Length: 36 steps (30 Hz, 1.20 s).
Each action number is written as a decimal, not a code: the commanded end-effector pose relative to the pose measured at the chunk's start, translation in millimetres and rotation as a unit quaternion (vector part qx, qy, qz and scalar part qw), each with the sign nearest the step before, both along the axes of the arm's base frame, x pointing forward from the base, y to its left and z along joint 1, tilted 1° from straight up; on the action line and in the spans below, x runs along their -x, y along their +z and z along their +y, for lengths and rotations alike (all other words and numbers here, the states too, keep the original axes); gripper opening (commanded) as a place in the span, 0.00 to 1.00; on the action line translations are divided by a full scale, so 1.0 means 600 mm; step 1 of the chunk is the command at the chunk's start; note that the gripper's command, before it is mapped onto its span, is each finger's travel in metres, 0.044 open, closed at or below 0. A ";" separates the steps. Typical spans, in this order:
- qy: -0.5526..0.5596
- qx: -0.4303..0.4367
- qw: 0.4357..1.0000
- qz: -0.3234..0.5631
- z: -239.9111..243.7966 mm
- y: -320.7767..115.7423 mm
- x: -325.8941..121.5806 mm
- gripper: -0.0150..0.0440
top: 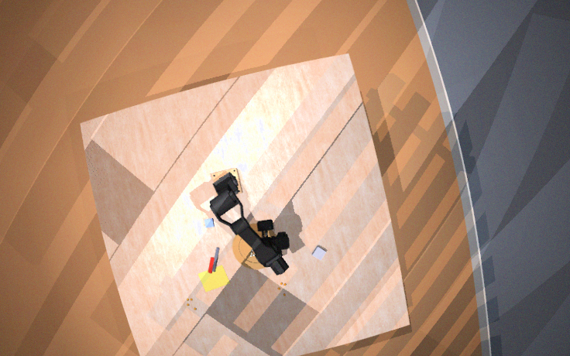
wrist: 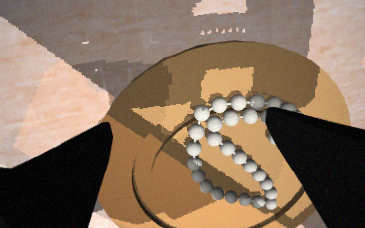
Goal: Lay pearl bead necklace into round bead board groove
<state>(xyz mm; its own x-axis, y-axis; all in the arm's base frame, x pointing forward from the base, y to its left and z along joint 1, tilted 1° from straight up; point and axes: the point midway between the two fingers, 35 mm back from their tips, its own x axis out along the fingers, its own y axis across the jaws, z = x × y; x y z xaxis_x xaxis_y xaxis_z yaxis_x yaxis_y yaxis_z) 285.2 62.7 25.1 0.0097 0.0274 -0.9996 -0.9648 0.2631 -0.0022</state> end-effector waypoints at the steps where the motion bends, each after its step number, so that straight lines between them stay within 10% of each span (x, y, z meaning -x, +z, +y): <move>1: -0.070 0.001 0.998 0.002 -0.010 0.011 0.001 0.87; 10: -0.303 0.000 0.953 0.007 -0.040 0.045 0.006 0.47; 36: -0.302 -0.002 0.953 0.006 -0.038 0.000 0.004 0.46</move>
